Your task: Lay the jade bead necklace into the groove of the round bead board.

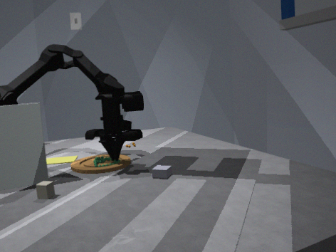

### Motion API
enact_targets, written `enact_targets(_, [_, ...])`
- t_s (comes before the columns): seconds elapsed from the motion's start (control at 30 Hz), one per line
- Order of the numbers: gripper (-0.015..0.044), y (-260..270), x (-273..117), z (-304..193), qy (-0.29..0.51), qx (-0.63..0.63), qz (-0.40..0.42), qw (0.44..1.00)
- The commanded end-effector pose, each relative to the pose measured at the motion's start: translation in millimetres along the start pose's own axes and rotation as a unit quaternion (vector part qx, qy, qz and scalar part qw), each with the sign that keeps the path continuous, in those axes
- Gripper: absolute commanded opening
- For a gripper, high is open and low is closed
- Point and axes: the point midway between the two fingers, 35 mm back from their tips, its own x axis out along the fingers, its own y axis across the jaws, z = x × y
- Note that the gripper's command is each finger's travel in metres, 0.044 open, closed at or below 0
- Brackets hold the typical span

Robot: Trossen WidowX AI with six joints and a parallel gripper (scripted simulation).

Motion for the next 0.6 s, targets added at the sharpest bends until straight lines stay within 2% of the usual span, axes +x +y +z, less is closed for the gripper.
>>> enact_targets(0.0, [0.0,1.7,-1.0,1.4,0.0,-0.002,0.0,1.0])
enact_targets(0.43, [0.0,2.1,8.3,1.6,0.0,-0.002,0.0,1.0])
enact_targets(0.57, [0.0105,-0.2,5.4,2.0,-0.001,-0.005,-0.004,1.0])
